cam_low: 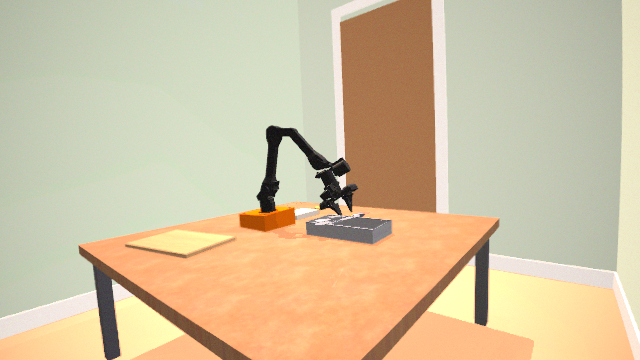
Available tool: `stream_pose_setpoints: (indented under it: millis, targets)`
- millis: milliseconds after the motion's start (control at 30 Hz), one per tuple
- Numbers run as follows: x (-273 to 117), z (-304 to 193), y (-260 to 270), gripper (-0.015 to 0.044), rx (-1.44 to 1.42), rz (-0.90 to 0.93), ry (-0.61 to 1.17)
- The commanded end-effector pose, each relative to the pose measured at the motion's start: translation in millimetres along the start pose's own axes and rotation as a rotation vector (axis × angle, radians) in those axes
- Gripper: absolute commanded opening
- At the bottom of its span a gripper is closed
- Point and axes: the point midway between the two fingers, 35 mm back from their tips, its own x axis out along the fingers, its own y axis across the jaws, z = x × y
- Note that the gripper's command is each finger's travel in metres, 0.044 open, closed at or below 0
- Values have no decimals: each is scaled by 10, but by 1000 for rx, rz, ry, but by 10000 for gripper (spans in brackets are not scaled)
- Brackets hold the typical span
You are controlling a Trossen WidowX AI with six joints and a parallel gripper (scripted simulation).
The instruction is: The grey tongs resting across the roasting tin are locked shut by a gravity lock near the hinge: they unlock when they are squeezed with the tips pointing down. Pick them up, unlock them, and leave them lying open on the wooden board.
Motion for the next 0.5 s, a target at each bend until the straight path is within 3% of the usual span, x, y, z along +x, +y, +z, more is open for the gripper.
stream_pose_setpoints:
  millis: [0,467]
  targets:
    - [68,-3,-2,260,-4,-2,3]
    - [298,-1,-11,260,-4,-1,3]
